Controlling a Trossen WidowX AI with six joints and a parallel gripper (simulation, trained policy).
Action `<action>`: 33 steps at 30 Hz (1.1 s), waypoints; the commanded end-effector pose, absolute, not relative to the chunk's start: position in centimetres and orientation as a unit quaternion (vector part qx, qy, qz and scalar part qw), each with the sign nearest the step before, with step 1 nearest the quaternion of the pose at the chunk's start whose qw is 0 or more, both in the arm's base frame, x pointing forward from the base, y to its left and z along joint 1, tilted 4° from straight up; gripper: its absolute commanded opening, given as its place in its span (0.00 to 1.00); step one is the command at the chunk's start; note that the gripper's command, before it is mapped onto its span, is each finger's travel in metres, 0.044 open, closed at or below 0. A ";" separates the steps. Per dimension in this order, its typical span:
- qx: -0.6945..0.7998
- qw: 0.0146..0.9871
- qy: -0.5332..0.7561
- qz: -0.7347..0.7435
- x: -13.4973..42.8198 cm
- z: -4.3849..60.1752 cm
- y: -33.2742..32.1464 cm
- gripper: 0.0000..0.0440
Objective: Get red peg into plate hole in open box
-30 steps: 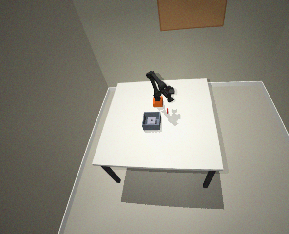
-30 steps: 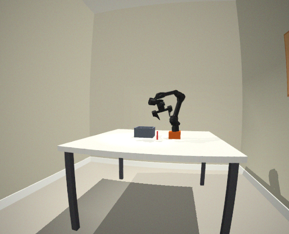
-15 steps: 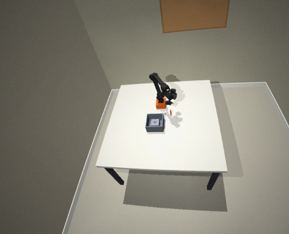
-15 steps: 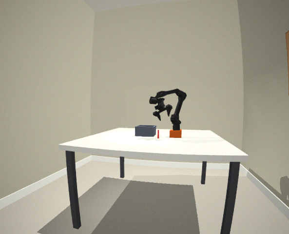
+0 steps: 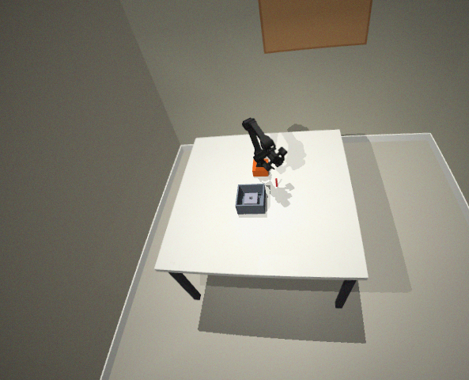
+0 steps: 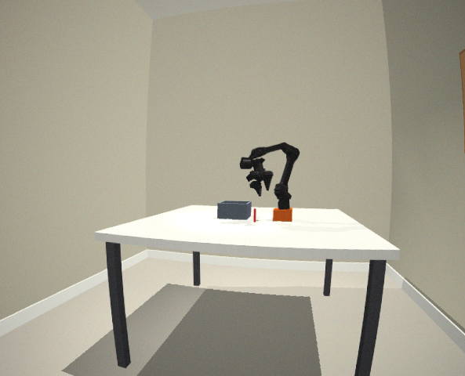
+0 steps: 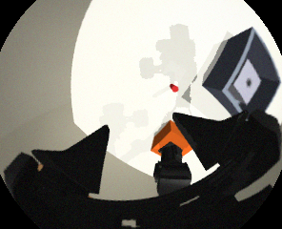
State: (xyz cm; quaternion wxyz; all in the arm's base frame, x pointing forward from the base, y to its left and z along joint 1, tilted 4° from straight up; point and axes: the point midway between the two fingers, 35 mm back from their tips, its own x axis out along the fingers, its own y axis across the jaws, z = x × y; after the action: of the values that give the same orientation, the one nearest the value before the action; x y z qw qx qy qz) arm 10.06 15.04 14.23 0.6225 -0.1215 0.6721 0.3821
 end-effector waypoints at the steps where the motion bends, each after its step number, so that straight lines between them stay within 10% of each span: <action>1: -0.097 0.627 0.701 0.325 10.2 13.7 14.5 1.00; 33: 0.142 0.630 0.746 -0.163 13.0 8.6 12.9 1.00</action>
State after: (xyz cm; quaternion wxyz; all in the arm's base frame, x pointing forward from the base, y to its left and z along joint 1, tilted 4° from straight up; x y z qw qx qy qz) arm 12.57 12.91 9.46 0.6321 0.1237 0.7556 -0.1195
